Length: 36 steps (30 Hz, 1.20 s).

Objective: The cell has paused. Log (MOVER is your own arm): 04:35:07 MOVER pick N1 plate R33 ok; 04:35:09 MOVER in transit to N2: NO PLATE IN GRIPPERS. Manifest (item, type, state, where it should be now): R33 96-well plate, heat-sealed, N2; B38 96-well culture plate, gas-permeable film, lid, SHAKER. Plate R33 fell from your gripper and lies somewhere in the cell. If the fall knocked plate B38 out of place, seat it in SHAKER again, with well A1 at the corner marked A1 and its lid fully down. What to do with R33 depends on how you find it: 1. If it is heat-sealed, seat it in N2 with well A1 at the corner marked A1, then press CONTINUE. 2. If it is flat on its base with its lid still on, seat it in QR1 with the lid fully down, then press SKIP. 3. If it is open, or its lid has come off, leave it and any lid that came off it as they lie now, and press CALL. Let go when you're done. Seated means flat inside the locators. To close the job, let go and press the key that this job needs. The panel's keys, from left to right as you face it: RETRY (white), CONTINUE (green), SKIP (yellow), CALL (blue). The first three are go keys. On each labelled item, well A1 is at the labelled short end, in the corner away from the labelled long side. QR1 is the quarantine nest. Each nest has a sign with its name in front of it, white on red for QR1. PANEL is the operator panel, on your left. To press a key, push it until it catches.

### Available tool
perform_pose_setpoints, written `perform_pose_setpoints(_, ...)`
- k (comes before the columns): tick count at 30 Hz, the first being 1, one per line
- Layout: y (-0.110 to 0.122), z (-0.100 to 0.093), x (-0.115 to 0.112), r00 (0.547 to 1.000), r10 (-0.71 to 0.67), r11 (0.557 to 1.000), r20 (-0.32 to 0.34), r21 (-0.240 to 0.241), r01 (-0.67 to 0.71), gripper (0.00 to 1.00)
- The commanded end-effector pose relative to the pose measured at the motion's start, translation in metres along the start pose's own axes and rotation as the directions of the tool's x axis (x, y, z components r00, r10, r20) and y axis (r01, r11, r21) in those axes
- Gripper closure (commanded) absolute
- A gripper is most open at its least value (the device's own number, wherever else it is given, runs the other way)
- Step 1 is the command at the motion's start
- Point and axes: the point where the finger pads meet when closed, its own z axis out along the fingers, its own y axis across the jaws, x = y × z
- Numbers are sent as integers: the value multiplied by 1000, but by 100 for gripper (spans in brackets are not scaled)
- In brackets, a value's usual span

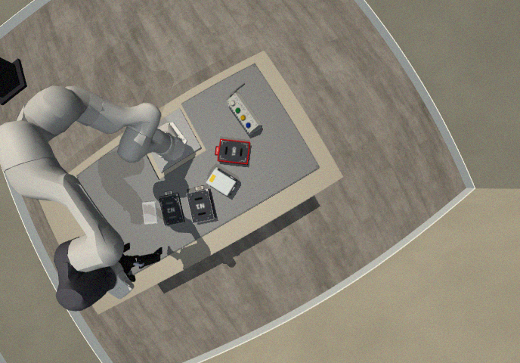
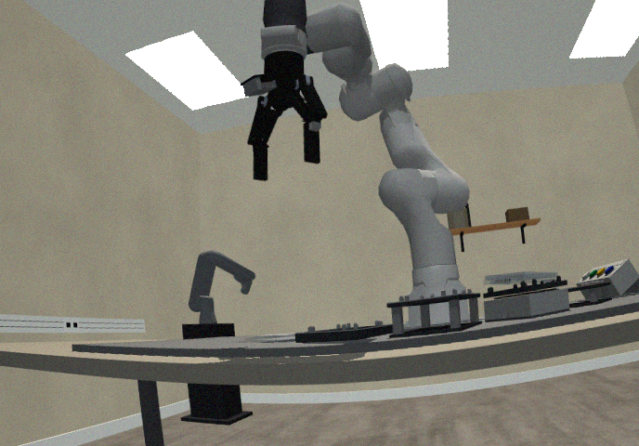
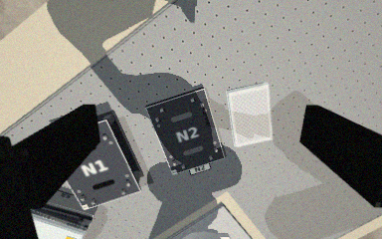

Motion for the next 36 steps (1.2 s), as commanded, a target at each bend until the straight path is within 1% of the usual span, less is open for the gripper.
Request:
perform_pose_setpoints(1,42,24,1,976,-214,977,-41,-7,214,0)
perform_pose_setpoints(6,83,62,-22,947,-320,947,-33,-1,320,0)
perform_pose_setpoints(8,83,62,-22,947,-320,947,-33,-1,320,0)
perform_pose_setpoints(11,101,83,-37,925,-379,925,-31,7,379,0)
perform_pose_setpoints(14,114,102,-52,901,-432,901,-32,17,433,0)
perform_pose_setpoints(20,129,131,-77,856,-515,855,-40,36,517,0)
perform_pose_setpoints(23,132,141,-86,838,-543,837,-44,43,545,0)
perform_pose_setpoints(25,132,141,-86,838,-543,837,-44,43,545,0)
perform_pose_setpoints(31,135,152,-96,817,-574,815,-51,51,577,0)
perform_pose_setpoints(36,135,154,-98,812,-581,811,-53,53,583,0)
